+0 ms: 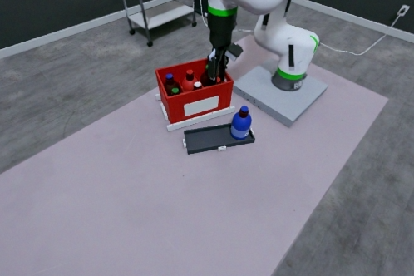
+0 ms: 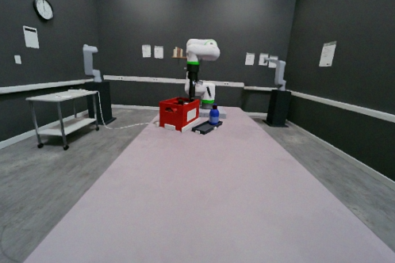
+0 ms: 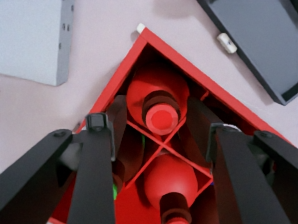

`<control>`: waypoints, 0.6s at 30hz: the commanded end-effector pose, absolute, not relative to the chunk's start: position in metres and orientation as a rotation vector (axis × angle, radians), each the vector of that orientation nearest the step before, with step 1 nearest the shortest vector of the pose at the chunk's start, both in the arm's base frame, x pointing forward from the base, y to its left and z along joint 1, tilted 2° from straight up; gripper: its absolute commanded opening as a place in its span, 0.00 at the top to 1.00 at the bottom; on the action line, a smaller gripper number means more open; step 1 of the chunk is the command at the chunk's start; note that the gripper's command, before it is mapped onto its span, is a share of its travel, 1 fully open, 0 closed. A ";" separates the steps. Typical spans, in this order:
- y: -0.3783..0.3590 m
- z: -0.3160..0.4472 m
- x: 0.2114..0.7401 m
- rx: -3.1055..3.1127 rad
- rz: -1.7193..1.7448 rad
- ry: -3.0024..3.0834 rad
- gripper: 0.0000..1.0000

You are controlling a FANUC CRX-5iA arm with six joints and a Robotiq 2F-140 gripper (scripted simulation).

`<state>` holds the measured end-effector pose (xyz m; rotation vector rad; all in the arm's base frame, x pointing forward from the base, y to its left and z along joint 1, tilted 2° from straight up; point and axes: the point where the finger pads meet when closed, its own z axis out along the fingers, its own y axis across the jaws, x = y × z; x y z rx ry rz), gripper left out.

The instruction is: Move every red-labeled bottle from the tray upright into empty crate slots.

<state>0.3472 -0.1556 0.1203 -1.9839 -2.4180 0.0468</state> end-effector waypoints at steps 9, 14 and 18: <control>-0.156 0.121 0.348 -1.985 0.046 -2.419 0.56; -0.156 0.123 0.348 -1.985 0.046 -2.419 0.56; -0.156 0.128 0.348 -1.985 0.046 -2.419 0.56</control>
